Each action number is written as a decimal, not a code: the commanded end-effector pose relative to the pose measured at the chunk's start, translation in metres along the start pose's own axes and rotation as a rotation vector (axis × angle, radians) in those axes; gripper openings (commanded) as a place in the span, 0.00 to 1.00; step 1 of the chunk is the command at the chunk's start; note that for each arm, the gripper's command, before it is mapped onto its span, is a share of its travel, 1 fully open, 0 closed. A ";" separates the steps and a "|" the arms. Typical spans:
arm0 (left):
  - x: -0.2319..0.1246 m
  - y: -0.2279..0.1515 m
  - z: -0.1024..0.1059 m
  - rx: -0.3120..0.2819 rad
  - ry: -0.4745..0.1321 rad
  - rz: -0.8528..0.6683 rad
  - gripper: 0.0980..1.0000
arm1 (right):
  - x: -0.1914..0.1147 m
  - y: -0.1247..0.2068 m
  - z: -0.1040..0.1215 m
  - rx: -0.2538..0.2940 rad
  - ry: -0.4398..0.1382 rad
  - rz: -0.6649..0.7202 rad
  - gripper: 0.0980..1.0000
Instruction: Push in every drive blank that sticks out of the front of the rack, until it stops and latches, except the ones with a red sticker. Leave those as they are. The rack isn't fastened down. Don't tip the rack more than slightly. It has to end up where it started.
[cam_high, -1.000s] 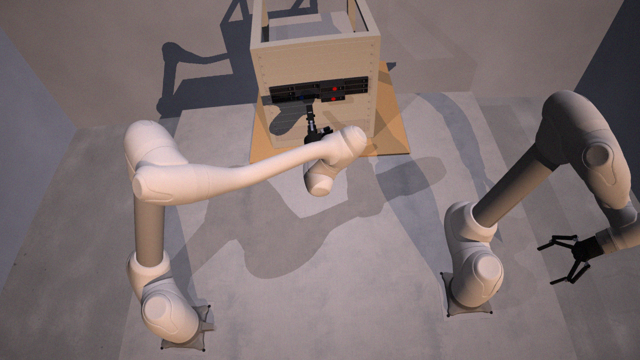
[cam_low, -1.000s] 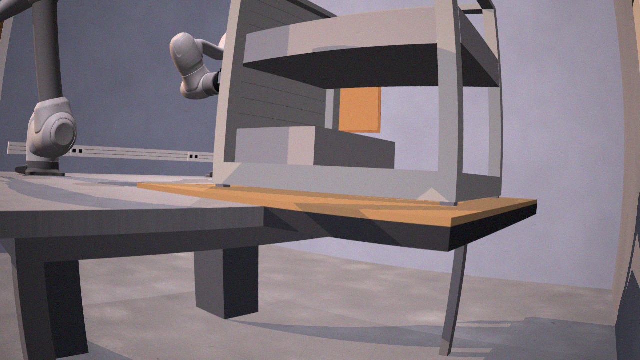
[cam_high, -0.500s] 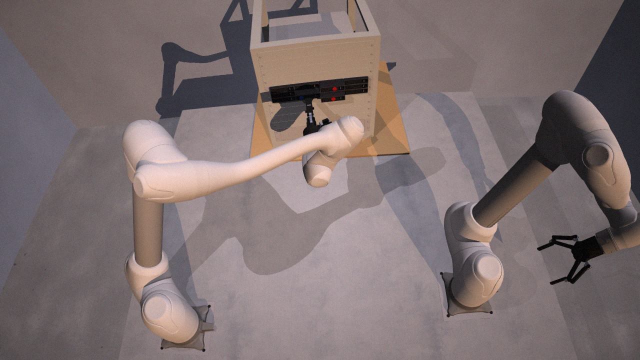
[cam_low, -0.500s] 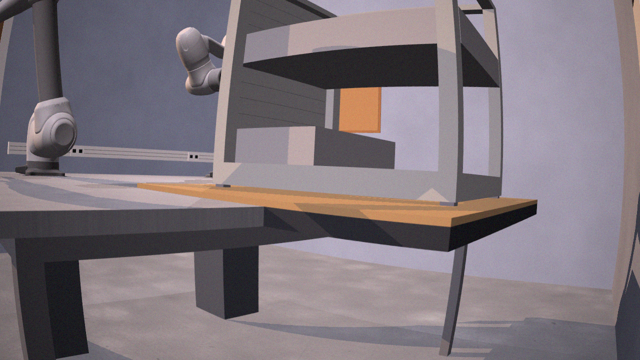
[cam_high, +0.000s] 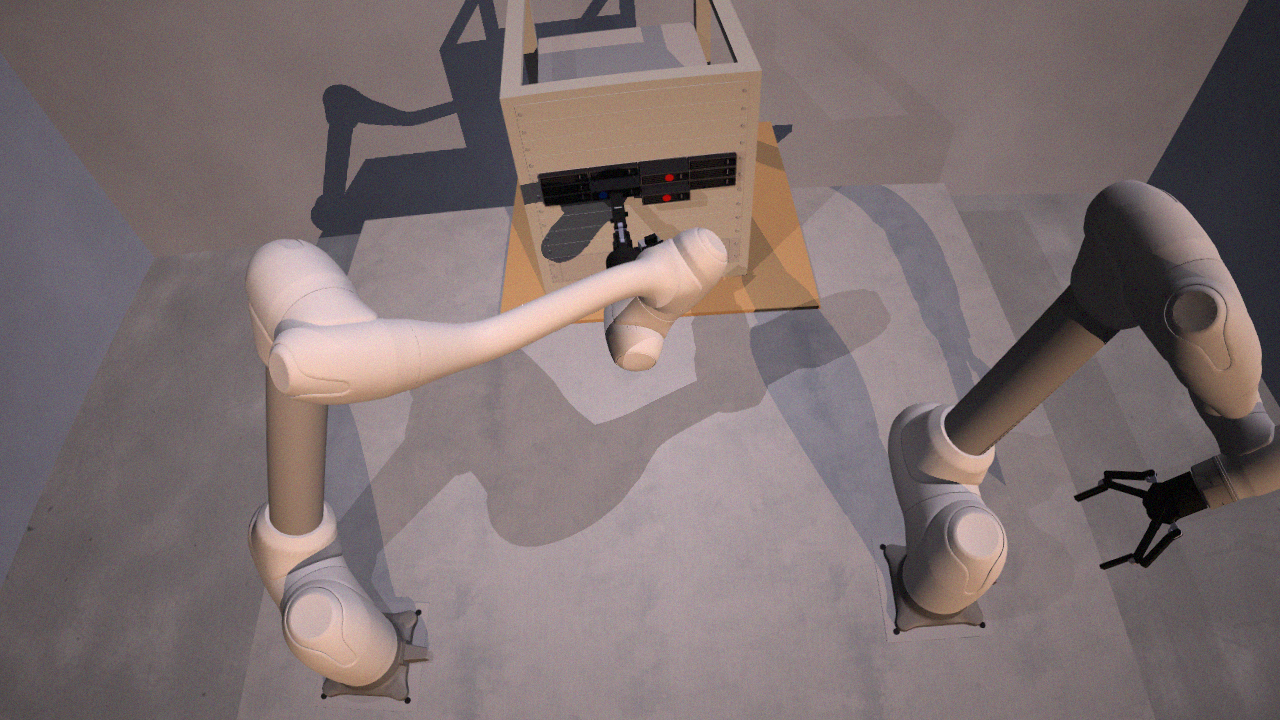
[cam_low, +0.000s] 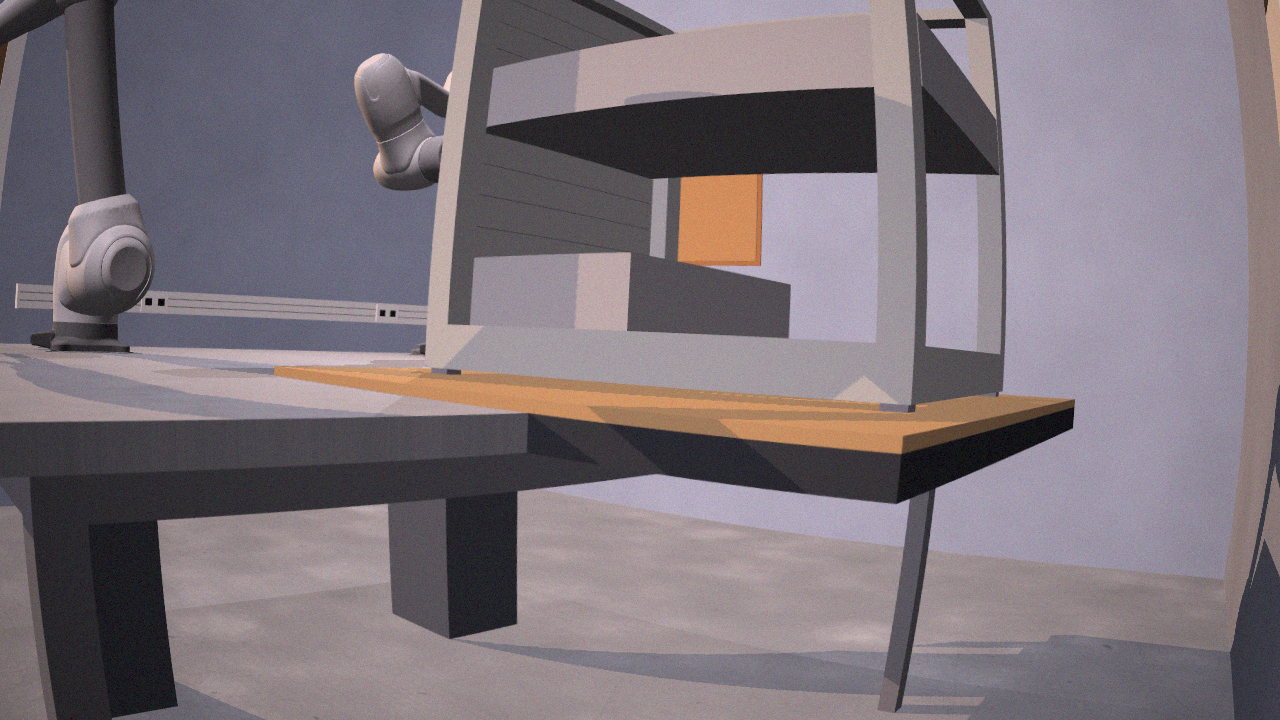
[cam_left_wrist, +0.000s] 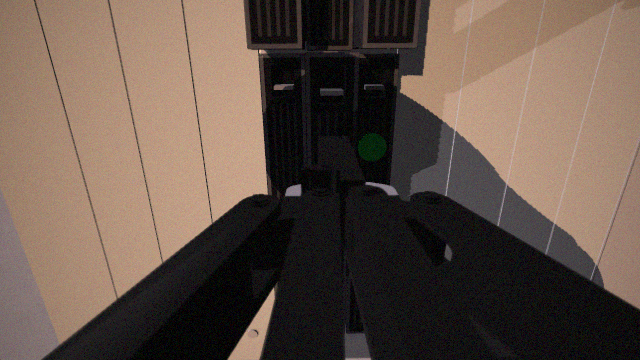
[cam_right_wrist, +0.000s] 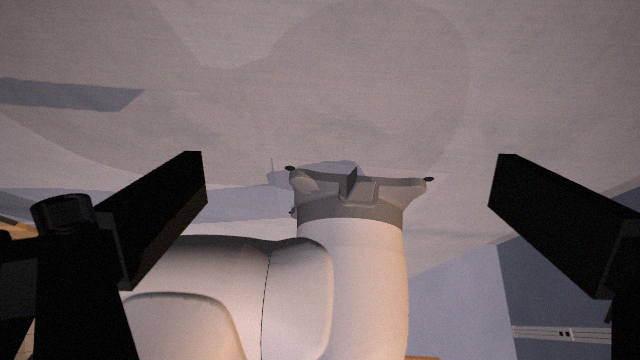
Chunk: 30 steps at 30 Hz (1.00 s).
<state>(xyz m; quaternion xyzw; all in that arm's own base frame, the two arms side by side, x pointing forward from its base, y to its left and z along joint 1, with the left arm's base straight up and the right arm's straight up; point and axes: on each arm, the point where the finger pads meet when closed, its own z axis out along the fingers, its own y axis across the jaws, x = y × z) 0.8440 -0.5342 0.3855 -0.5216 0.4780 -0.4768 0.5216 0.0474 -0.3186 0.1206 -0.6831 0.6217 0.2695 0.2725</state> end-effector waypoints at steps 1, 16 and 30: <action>0.000 -0.001 0.000 0.001 0.000 -0.001 0.00 | 0.000 0.000 -0.001 0.000 0.001 0.000 1.00; 0.000 -0.001 0.000 0.001 0.000 -0.001 0.00 | 0.000 0.000 -0.001 0.000 0.001 0.000 1.00; 0.000 -0.002 0.009 0.001 0.000 -0.001 0.00 | 0.000 0.000 -0.001 0.000 0.001 0.000 1.00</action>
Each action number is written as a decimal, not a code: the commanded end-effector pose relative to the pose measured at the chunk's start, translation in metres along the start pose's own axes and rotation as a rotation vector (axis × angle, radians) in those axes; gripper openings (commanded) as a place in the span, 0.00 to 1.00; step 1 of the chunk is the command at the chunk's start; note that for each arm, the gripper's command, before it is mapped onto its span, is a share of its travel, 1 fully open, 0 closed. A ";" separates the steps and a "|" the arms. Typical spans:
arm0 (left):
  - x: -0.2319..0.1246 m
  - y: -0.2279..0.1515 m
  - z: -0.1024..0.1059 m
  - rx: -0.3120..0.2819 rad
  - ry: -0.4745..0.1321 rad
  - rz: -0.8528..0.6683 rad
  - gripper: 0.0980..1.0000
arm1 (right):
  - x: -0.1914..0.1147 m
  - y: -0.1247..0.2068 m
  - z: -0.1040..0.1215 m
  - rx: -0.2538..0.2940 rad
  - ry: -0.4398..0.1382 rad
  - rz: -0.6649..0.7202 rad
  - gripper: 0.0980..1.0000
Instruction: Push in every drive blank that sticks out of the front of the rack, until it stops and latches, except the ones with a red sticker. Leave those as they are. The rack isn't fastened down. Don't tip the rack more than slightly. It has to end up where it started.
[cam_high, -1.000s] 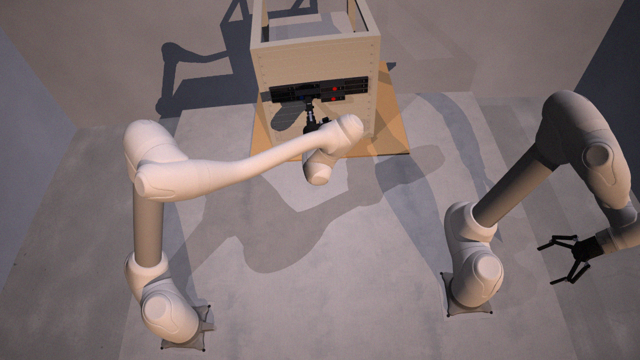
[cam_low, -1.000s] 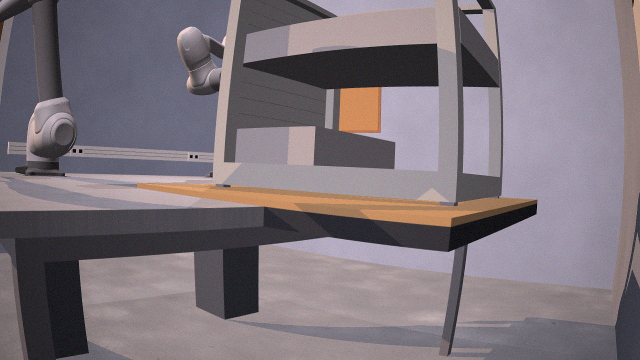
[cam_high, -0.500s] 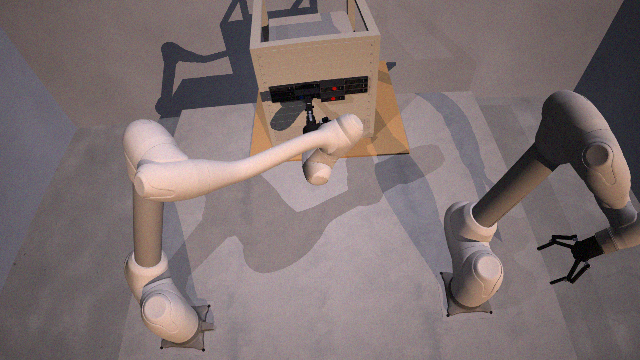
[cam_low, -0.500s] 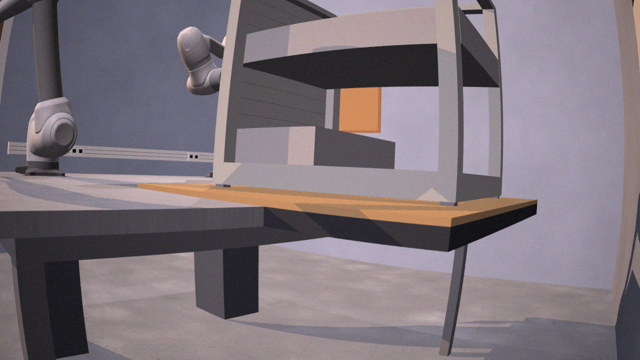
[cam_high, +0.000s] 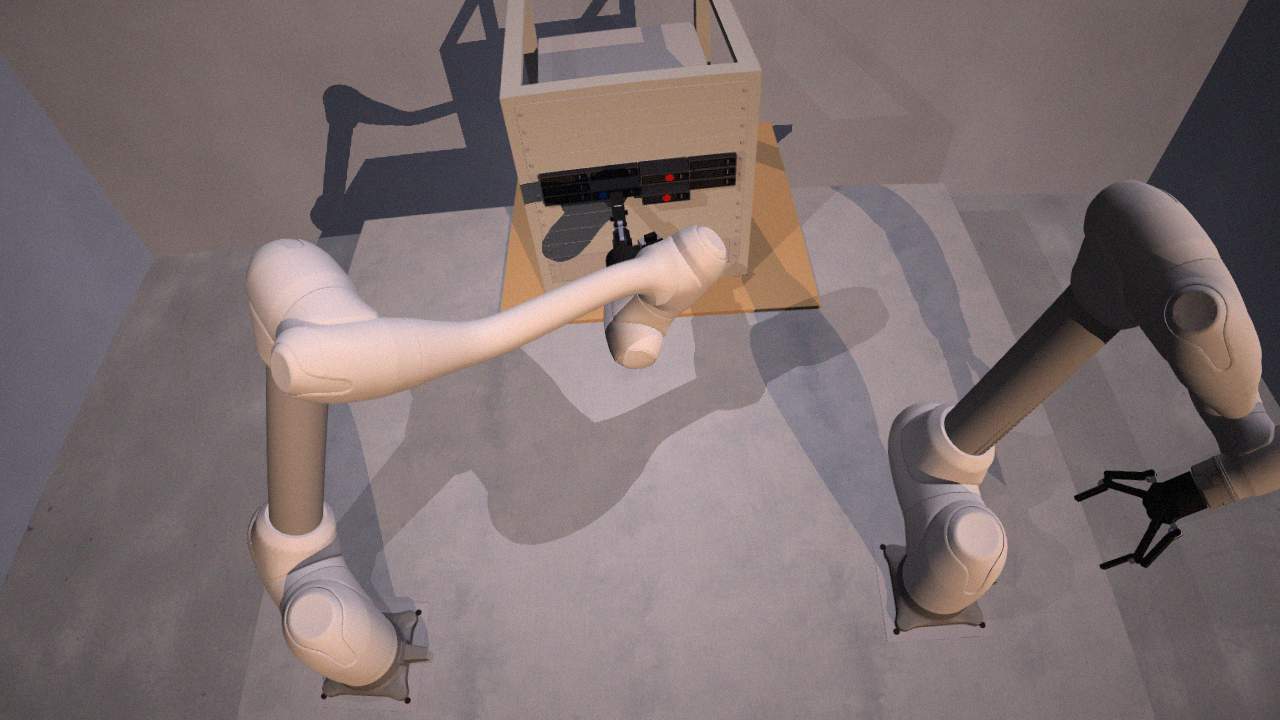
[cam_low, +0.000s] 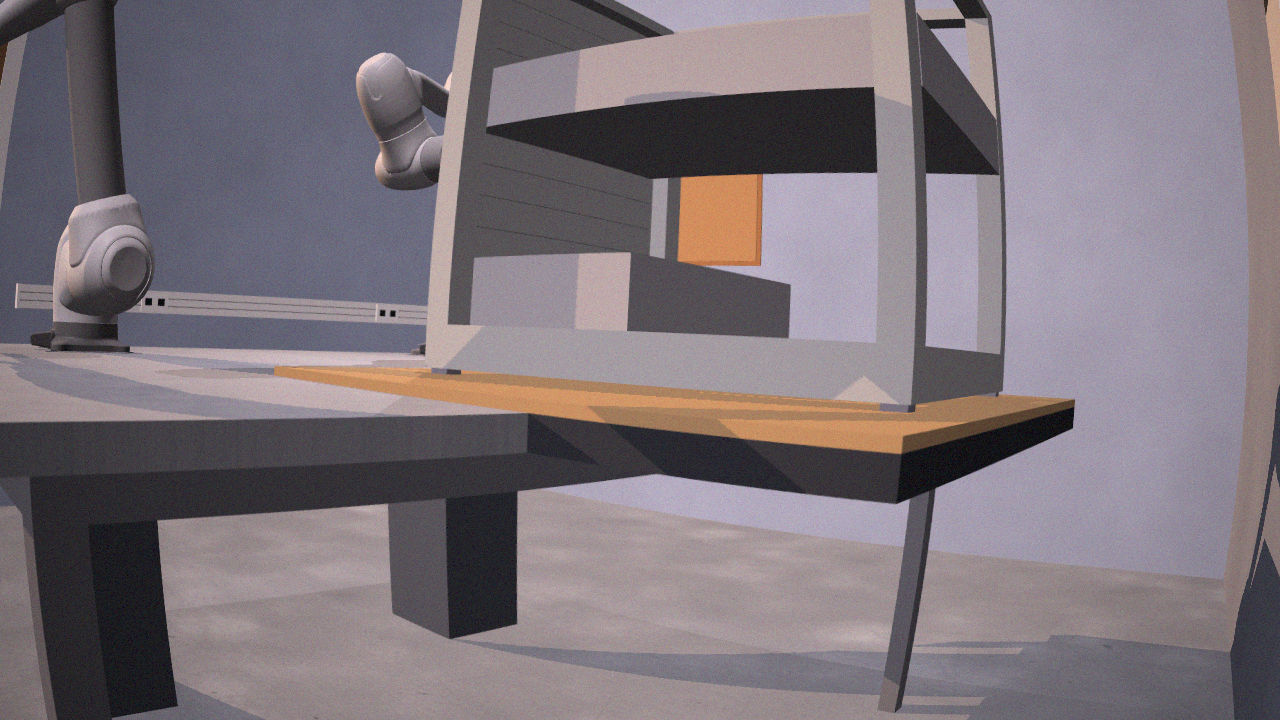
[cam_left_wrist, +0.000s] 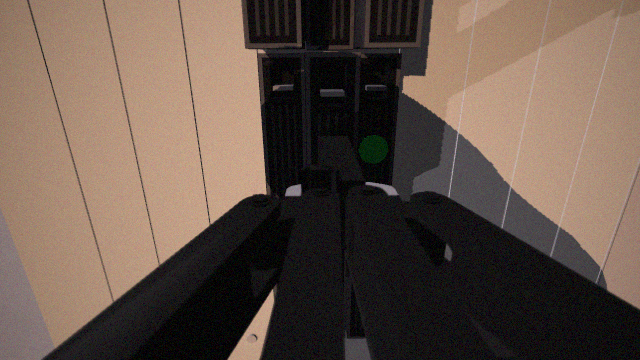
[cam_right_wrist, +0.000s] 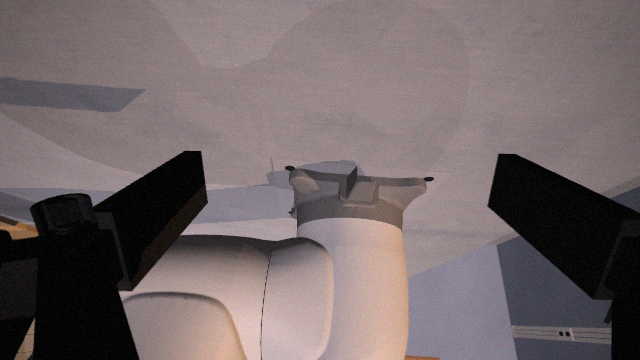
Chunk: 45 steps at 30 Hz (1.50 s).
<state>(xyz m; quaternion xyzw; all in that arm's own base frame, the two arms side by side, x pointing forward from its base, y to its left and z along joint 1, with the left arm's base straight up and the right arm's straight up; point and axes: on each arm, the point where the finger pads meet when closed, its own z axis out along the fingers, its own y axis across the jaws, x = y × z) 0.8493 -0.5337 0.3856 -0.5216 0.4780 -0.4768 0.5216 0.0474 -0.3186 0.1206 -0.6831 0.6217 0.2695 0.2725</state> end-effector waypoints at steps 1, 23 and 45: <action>0.000 -0.002 0.004 0.001 0.000 -0.001 0.00 | 0.000 0.000 -0.001 0.000 0.001 0.000 1.00; 0.000 -0.002 0.015 0.001 0.000 -0.001 0.00 | 0.000 0.000 -0.001 0.000 0.001 0.000 1.00; 0.000 -0.002 0.025 0.001 0.000 -0.001 0.00 | 0.000 0.000 -0.001 0.000 0.001 0.000 1.00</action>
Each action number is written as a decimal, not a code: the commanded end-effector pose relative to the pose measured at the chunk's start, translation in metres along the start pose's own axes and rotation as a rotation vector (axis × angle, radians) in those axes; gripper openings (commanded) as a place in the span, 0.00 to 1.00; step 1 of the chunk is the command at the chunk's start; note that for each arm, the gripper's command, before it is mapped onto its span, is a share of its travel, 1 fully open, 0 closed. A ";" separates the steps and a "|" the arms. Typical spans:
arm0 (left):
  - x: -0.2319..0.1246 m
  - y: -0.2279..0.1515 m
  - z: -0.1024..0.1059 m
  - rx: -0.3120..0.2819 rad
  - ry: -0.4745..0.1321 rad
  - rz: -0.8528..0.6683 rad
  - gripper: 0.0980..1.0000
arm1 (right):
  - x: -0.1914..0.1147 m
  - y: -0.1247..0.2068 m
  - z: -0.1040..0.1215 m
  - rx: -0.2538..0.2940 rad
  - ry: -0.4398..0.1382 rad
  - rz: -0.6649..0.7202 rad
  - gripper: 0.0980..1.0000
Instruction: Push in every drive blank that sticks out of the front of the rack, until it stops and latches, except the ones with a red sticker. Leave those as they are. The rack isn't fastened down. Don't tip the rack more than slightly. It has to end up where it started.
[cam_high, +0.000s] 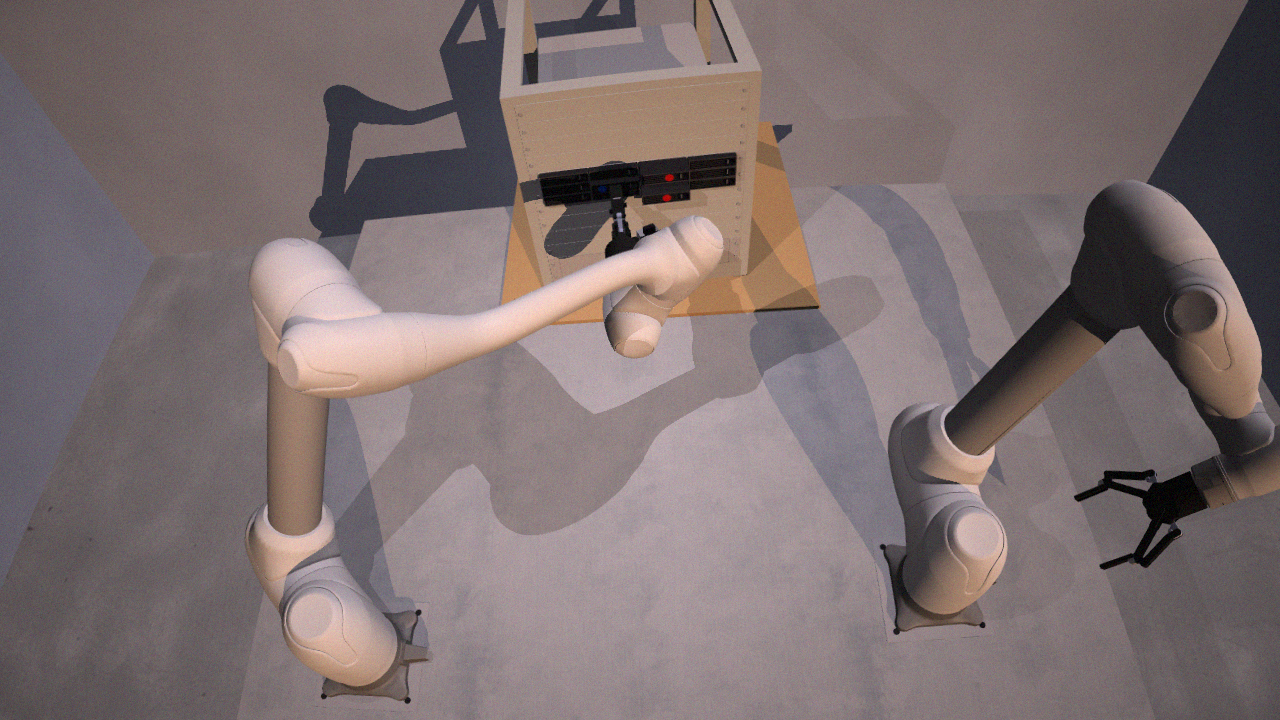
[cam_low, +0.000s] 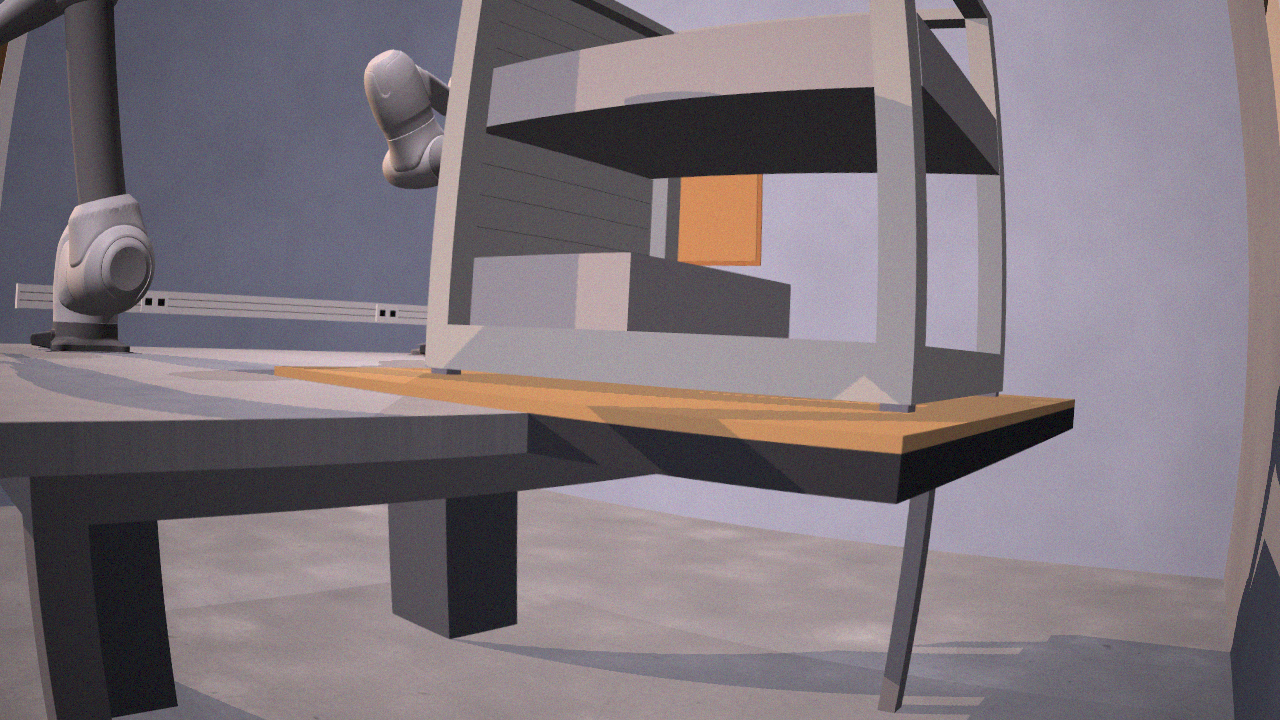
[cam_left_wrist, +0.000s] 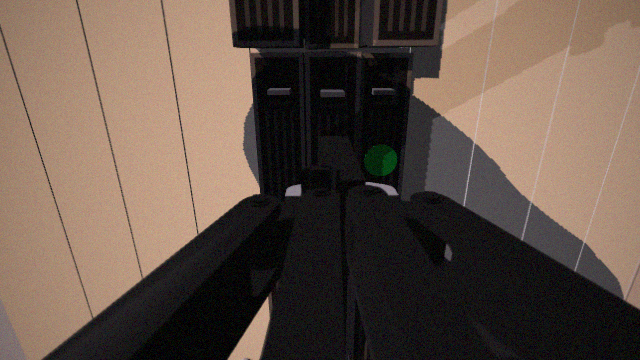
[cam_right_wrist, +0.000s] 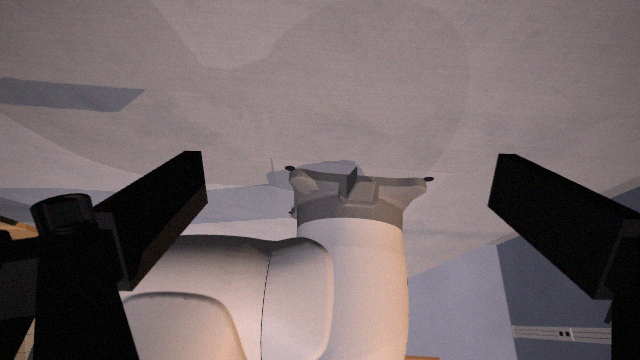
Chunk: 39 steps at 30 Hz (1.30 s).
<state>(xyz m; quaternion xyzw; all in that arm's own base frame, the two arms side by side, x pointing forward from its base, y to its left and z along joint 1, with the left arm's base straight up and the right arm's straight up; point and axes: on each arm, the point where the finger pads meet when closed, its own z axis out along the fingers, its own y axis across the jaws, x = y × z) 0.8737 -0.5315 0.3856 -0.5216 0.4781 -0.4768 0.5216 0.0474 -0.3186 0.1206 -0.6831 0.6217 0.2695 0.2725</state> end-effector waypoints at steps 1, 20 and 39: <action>0.000 -0.002 0.000 0.001 0.000 -0.001 0.00 | 0.000 0.000 -0.001 0.000 0.001 0.000 1.00; 0.000 -0.002 0.003 0.001 0.000 -0.001 0.00 | 0.000 0.000 -0.001 0.000 0.001 0.000 1.00; 0.000 -0.002 0.006 0.001 0.000 -0.001 0.00 | 0.000 0.000 -0.001 0.000 0.001 0.000 1.00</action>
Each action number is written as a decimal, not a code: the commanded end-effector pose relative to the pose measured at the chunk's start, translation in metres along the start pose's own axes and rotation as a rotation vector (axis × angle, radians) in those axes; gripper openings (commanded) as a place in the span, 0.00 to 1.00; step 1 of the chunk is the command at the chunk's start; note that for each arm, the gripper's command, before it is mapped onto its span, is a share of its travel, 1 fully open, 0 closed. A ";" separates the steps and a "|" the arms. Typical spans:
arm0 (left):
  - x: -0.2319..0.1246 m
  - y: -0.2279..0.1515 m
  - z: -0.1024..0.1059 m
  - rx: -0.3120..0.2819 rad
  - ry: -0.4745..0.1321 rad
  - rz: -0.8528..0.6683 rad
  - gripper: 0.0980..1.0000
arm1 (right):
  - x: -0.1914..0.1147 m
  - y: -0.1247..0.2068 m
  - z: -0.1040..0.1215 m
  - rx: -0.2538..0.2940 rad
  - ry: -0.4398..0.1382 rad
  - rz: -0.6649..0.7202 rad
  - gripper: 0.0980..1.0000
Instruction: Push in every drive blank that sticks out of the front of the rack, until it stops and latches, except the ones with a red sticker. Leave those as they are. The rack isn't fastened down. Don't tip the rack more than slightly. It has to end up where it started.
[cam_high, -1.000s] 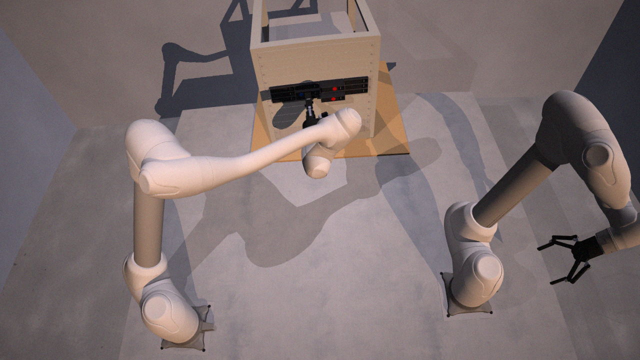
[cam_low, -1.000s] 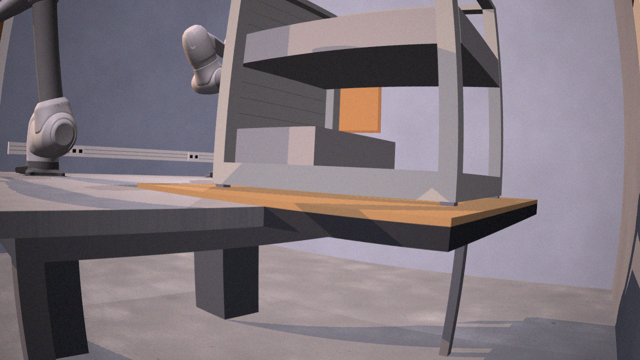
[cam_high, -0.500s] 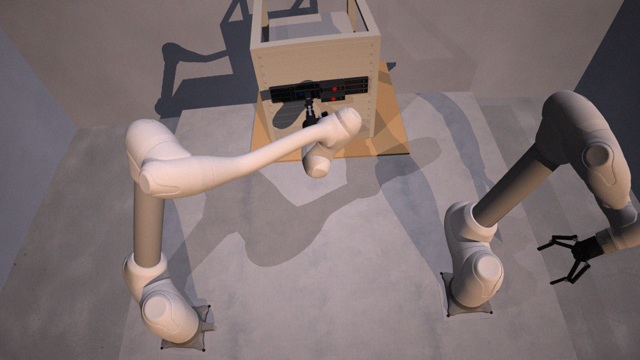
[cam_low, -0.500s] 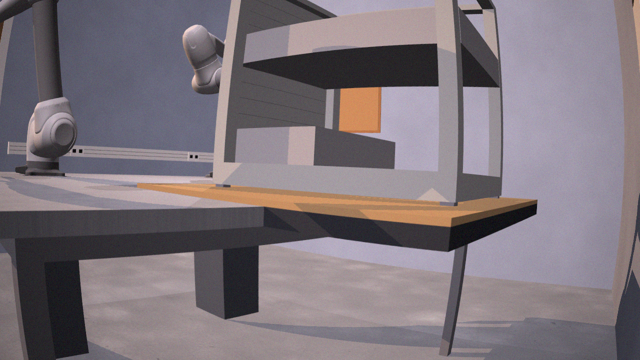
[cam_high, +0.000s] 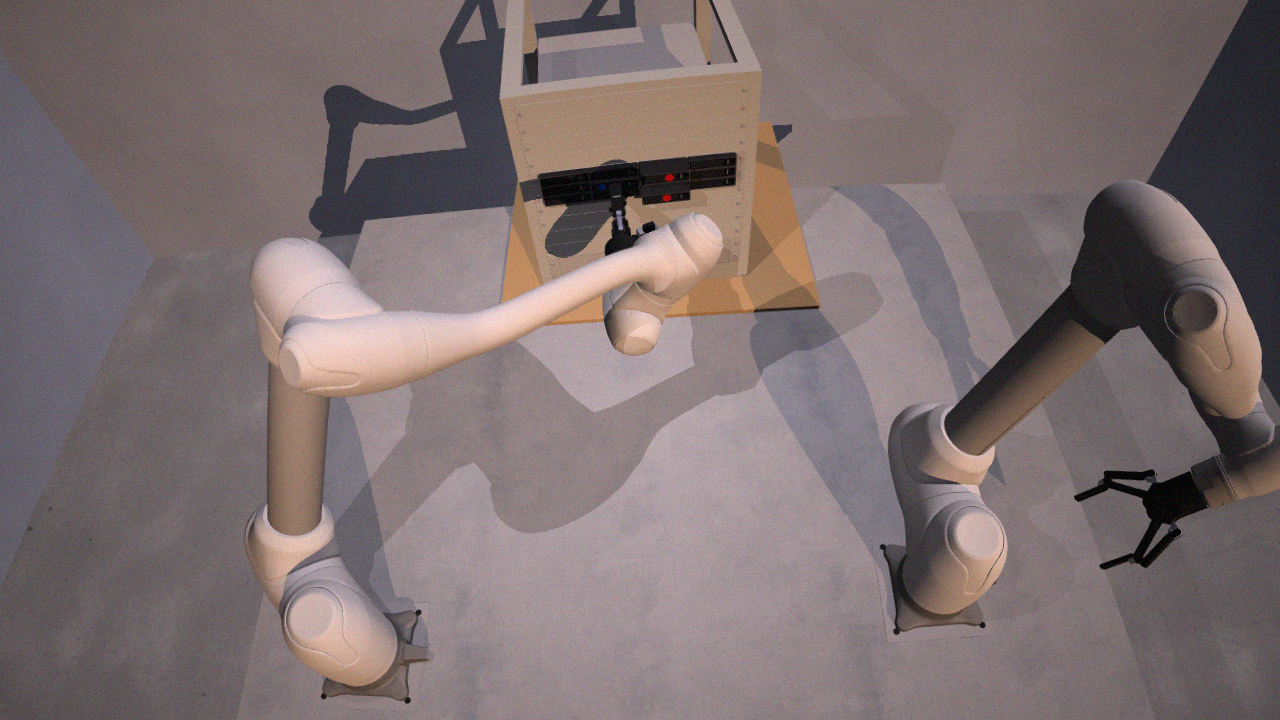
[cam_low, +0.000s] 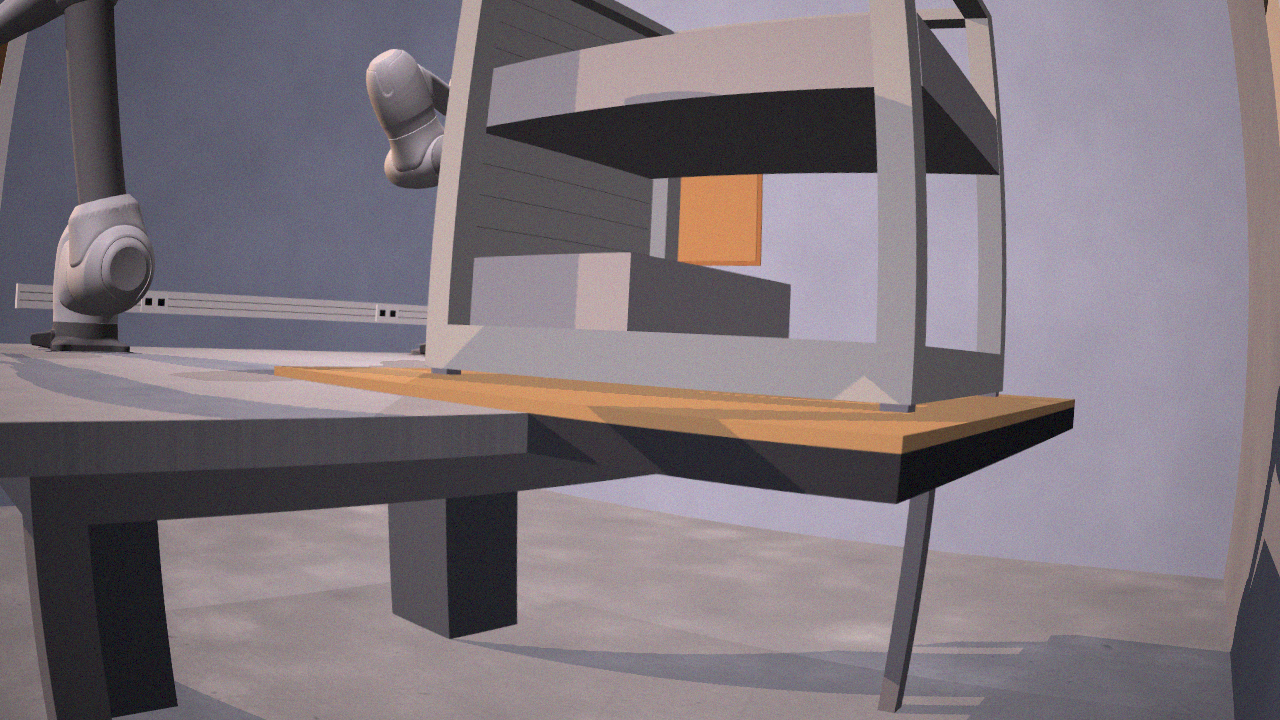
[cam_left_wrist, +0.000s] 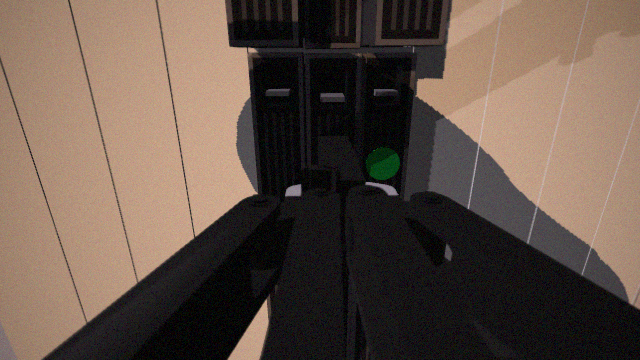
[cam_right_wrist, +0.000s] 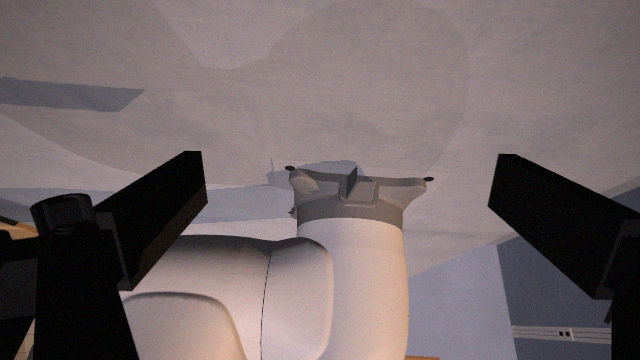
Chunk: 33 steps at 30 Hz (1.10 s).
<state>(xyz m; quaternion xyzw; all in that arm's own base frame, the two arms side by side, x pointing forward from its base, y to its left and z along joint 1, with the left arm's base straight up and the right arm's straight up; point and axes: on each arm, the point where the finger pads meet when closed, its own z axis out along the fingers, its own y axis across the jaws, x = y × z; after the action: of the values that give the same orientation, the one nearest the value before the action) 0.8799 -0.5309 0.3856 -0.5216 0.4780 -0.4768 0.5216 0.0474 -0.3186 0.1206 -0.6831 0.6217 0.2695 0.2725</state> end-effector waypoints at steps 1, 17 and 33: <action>0.000 -0.002 0.000 0.001 0.000 -0.001 0.00 | 0.000 0.000 -0.001 0.000 0.001 0.000 1.00; 0.000 -0.002 0.003 0.001 0.000 -0.001 0.00 | 0.000 0.000 -0.001 0.000 0.001 0.000 1.00; 0.000 -0.002 0.006 0.001 0.000 -0.001 0.00 | 0.000 0.000 -0.001 0.000 0.001 0.000 1.00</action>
<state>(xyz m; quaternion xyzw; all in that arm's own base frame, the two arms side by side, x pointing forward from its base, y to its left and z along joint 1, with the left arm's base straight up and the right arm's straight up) 0.8858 -0.5304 0.3856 -0.5216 0.4781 -0.4768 0.5216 0.0474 -0.3186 0.1206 -0.6831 0.6217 0.2695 0.2725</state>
